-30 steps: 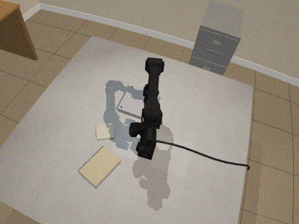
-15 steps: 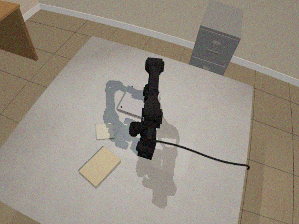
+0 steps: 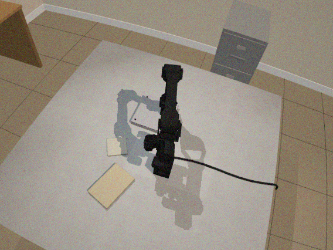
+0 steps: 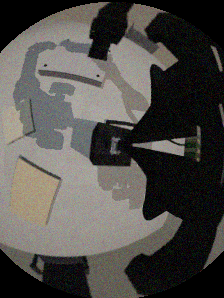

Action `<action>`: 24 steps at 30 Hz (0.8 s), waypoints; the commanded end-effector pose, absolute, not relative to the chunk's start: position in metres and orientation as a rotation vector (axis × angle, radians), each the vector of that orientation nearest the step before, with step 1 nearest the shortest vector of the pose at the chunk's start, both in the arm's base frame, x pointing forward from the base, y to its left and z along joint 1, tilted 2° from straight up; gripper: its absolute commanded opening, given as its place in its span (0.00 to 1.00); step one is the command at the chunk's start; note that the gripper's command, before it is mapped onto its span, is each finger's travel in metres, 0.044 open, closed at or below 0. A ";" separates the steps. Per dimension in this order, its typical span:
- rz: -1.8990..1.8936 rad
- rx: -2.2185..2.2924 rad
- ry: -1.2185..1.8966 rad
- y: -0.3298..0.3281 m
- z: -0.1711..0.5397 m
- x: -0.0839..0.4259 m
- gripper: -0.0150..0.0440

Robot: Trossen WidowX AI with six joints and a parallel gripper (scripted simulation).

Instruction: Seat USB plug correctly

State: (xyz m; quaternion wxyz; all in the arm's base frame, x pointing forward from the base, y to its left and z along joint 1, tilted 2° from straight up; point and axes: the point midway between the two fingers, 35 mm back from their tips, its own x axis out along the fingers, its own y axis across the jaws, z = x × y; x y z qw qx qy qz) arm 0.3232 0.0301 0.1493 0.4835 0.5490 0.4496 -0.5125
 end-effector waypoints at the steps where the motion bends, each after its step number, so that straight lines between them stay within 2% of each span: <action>1: -1.247 1.339 1.094 0.030 0.153 0.323 0.25; 24: -1.191 1.277 1.134 0.030 0.162 0.322 0.25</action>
